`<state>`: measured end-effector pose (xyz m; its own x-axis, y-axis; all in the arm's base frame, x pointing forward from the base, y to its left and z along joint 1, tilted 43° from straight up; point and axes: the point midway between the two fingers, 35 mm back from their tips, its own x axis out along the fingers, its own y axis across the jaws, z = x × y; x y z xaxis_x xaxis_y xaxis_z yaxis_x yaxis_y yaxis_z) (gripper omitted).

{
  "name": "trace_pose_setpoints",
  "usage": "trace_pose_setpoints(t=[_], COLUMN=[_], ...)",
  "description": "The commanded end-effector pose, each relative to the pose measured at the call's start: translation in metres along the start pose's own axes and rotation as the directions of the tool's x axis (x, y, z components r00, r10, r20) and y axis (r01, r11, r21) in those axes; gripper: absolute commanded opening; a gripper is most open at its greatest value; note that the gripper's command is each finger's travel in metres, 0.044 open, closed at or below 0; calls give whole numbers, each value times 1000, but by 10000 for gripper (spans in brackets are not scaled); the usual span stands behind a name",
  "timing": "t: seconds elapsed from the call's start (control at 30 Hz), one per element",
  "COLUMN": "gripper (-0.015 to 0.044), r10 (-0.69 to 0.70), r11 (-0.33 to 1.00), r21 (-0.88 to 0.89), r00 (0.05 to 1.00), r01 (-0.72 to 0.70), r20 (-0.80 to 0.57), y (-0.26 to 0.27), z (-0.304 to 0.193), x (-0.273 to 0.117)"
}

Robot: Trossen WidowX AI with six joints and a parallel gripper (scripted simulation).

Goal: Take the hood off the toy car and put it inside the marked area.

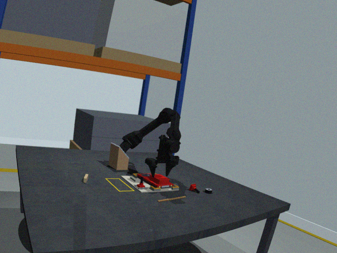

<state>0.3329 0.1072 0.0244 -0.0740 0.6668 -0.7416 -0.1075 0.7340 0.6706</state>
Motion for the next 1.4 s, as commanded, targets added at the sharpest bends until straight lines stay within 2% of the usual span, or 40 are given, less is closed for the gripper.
trace_pose_setpoints(t=[0.0,1.13,1.27,1.37], gripper=[440,440,335,315], r10=[5,6,1,1], r11=[1000,1000,1000,1000], r21=[9,9,-1,-1], r00=[1000,1000,1000,1000], r01=[-5,-6,-1,-1], r20=[-5,-5,1,1], y=[0,0,0,0], z=[-1,-1,0,0], x=[4,20,17,17])
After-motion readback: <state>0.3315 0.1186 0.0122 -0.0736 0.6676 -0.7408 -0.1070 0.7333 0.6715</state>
